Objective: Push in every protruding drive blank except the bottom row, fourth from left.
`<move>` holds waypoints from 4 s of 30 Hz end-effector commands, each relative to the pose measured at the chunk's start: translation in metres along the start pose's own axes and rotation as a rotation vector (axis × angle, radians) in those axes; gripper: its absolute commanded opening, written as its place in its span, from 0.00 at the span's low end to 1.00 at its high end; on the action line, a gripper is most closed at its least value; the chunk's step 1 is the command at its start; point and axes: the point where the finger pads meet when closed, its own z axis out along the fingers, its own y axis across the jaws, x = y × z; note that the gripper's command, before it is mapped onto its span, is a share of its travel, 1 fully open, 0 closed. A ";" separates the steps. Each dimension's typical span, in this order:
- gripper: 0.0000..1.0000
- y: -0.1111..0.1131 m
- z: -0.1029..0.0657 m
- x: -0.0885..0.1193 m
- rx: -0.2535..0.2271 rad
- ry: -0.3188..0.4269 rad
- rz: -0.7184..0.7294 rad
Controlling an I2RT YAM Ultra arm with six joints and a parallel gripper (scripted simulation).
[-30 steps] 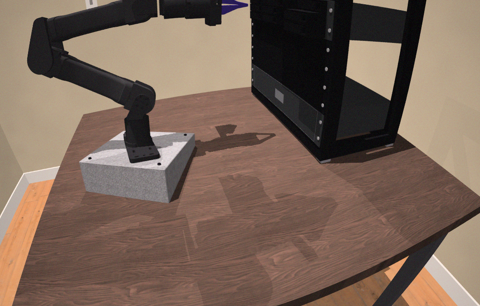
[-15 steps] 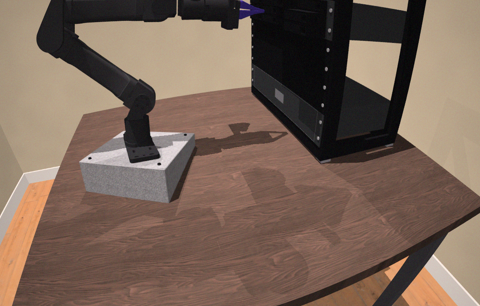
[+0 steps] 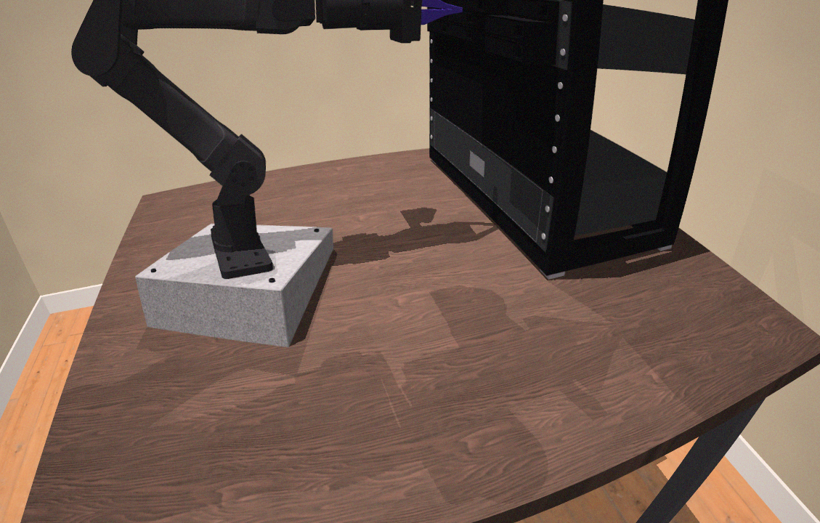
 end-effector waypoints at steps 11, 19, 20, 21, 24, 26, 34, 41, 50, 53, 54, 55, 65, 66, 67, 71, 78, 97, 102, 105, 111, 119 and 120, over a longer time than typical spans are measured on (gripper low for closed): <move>0.00 -0.024 0.001 -0.004 0.059 -0.004 0.006; 0.00 -0.024 0.002 -0.004 0.058 -0.004 0.006; 0.00 -0.023 0.003 -0.003 0.054 -0.002 0.006; 0.00 -0.024 0.003 -0.002 0.052 0.001 0.006; 0.00 -0.024 0.006 0.000 0.030 0.009 0.007; 0.00 -0.026 0.006 0.000 0.030 0.010 0.007; 0.00 -0.034 0.002 -0.001 0.054 0.005 0.006; 0.00 -0.035 0.002 -0.001 0.058 0.005 0.006; 0.00 -0.030 0.016 -0.001 0.055 0.000 0.006; 0.00 -0.030 0.016 -0.002 0.054 -0.004 0.006; 0.00 -0.030 0.016 -0.002 0.054 -0.004 0.006; 0.00 -0.030 0.016 -0.002 0.054 -0.004 0.006; 0.00 -0.030 0.016 -0.002 0.054 -0.004 0.006; 0.00 -0.030 0.016 -0.002 0.054 -0.004 0.006; 0.00 -0.030 0.016 -0.002 0.054 -0.004 0.006; 0.00 -0.030 0.016 -0.002 0.054 -0.004 0.006; 0.00 -0.033 0.024 -0.007 0.053 -0.009 0.007; 0.00 -0.034 0.026 -0.007 0.053 -0.012 0.006; 0.00 -0.034 0.026 -0.007 0.053 -0.012 0.006; 0.00 -0.034 0.027 -0.007 0.052 -0.012 0.006; 0.00 -0.037 0.036 -0.010 0.052 -0.017 0.006; 0.00 -0.037 0.036 -0.010 0.051 -0.019 0.006; 0.00 -0.037 0.036 -0.010 0.051 -0.019 0.006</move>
